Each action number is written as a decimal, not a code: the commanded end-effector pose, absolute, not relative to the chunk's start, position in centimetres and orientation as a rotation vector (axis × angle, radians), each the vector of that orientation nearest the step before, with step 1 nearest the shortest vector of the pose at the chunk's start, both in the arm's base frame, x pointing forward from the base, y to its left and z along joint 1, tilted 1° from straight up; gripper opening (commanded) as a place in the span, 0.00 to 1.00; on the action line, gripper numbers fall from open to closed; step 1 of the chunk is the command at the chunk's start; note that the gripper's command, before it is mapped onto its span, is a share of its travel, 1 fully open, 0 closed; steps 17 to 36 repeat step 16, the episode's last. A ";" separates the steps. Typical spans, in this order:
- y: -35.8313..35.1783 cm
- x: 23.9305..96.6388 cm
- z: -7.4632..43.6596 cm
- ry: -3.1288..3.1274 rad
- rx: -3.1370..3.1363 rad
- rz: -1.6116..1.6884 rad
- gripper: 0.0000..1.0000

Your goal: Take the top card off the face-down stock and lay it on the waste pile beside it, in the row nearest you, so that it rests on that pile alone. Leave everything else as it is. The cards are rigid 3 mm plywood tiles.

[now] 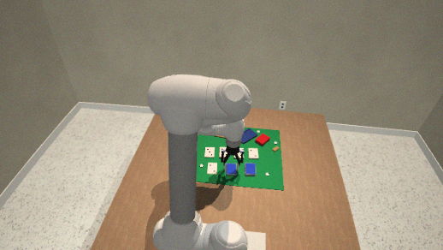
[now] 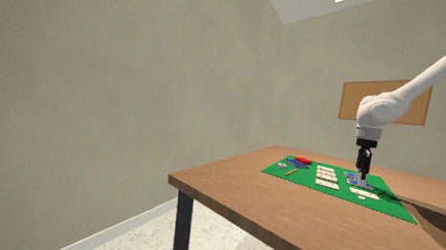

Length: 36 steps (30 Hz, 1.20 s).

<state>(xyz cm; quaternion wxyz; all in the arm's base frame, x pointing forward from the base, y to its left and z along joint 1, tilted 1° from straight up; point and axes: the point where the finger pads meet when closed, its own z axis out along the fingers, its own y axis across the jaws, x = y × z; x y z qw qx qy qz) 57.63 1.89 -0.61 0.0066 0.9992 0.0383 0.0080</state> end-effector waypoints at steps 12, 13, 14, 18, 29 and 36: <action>1.6 57.5 1.0 0.126 3.122 0.029 0.50; 1.6 57.5 1.4 0.126 3.122 0.029 0.50; 1.6 57.4 1.9 0.126 3.122 0.029 0.50; 1.6 57.4 2.8 0.126 3.122 0.029 0.50; 1.6 57.4 2.8 0.126 3.122 0.029 0.50; 1.6 57.4 2.8 0.126 3.122 0.029 0.50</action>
